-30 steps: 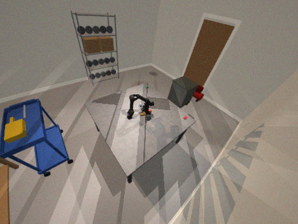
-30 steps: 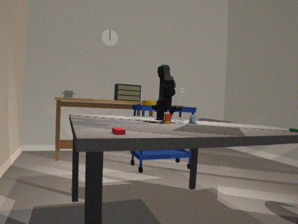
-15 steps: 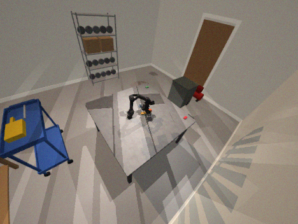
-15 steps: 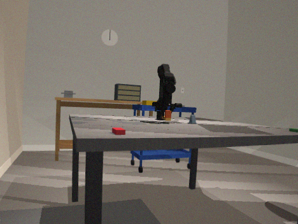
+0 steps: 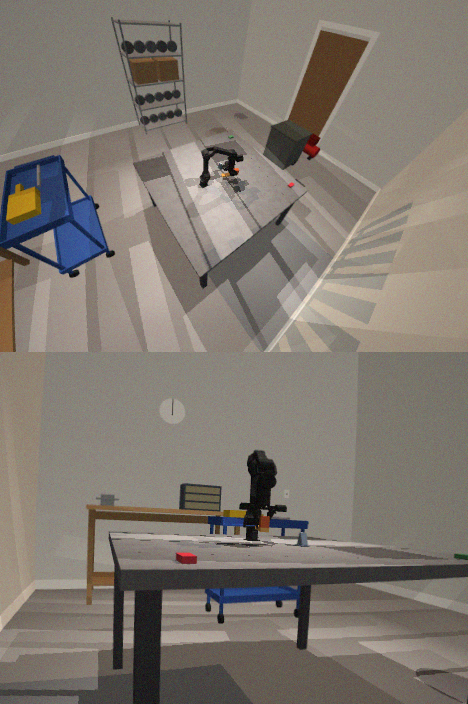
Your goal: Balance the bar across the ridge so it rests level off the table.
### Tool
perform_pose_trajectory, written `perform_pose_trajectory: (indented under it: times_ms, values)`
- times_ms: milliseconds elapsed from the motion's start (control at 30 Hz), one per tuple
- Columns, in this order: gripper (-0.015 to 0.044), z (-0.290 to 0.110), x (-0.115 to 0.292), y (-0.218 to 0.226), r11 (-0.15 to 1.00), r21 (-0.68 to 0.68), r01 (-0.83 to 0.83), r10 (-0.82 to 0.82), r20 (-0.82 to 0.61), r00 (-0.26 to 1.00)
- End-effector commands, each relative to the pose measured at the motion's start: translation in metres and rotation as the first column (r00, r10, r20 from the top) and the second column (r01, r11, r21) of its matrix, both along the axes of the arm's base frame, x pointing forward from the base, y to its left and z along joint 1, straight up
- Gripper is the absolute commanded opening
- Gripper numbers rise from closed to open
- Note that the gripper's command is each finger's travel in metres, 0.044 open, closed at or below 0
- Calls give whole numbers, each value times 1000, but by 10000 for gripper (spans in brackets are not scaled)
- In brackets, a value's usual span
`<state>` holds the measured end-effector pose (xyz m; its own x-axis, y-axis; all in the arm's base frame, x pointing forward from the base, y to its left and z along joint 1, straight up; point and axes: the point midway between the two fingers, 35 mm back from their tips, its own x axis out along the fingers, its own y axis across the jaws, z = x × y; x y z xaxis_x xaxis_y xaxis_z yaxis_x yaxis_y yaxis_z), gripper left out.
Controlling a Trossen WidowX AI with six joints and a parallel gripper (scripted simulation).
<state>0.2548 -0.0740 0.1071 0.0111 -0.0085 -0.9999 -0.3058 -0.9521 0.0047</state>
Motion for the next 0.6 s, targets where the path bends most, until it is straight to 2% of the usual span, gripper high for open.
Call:
perform_pose_trajectory:
  times_ms: [0,467,567]
  values:
    - [0,13,3,0,1000,-1,-3,3,16,1000]
    - [0,47,-3,2,1000,1,-5,5,15,1000]
    - [0,47,-2,5,999,3,54,-54,16,998]
